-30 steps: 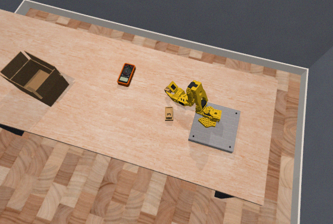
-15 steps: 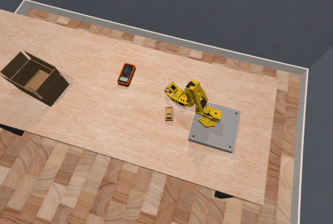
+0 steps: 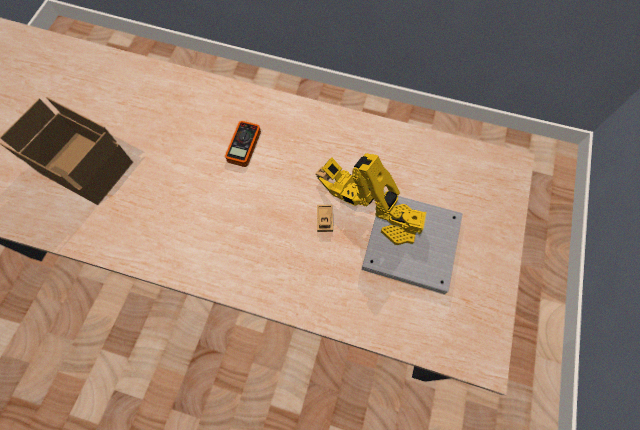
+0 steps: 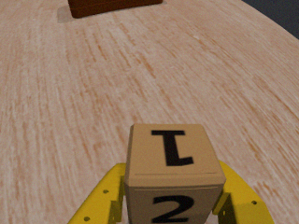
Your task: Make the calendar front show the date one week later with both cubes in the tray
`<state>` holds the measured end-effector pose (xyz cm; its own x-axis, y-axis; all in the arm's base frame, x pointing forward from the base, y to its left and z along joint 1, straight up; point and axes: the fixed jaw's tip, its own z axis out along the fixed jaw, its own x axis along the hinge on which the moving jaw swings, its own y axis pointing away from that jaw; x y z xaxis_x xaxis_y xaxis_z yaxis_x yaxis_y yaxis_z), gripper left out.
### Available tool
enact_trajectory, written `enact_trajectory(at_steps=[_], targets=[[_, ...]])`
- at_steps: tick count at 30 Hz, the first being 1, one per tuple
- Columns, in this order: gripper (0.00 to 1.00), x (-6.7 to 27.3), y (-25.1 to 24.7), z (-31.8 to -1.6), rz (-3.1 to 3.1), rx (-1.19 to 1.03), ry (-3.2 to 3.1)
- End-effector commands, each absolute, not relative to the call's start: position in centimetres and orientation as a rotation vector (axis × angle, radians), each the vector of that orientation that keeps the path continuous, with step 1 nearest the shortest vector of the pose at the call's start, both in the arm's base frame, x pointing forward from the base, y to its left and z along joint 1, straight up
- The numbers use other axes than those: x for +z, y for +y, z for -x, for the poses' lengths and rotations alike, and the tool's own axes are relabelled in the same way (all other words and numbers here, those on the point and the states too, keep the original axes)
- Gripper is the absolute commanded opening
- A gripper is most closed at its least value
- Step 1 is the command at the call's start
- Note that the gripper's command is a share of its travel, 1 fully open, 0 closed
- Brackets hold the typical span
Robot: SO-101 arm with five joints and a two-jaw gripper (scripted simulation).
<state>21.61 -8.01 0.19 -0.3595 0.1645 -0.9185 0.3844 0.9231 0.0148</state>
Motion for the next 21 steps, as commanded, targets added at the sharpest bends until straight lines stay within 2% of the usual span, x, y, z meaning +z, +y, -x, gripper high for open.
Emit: enact_trajectory(at_steps=[1,21], targets=[[0.0,0.25,-8.19,-21.66,-0.395,-0.253,1.934],[0.0,-0.37,-8.19,-21.65,-0.395,-0.253,1.934]])
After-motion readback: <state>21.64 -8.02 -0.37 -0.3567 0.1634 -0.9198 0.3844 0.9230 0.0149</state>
